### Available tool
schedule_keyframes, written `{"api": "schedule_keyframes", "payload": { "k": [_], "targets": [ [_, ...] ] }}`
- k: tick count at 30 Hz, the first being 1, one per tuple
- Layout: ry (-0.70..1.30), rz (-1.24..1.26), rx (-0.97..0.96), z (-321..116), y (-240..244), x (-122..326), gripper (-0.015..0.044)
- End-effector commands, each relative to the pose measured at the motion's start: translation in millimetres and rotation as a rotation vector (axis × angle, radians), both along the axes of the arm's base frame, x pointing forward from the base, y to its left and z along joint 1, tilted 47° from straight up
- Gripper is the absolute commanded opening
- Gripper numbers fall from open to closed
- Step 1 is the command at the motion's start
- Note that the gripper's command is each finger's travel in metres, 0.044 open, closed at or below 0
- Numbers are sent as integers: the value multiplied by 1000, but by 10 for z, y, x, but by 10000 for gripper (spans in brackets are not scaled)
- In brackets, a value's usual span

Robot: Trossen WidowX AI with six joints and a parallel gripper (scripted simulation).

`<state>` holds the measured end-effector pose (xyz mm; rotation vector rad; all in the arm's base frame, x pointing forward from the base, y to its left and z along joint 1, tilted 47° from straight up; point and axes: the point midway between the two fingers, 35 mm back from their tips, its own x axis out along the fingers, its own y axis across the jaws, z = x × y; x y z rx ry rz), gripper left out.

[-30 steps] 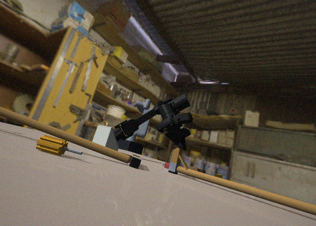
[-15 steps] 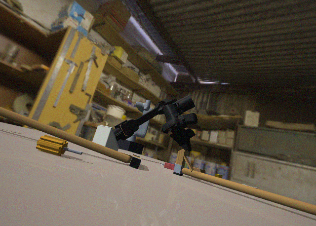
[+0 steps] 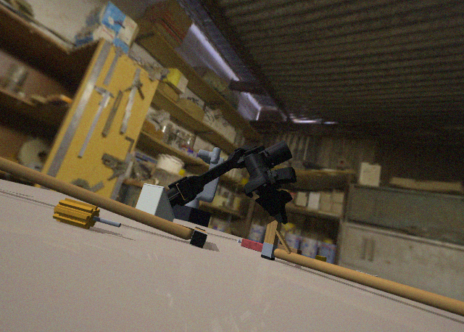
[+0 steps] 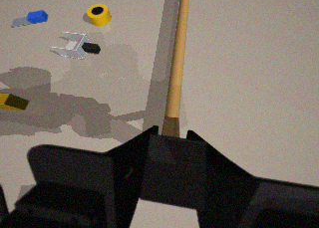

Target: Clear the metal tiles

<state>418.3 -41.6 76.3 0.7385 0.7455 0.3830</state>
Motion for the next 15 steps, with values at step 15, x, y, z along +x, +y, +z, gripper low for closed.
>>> {"api": "schedule_keyframes", "payload": {
  "k": [15],
  "targets": [
    [-8, -5, -5, 68, -41, 282, 0]
  ]
}}
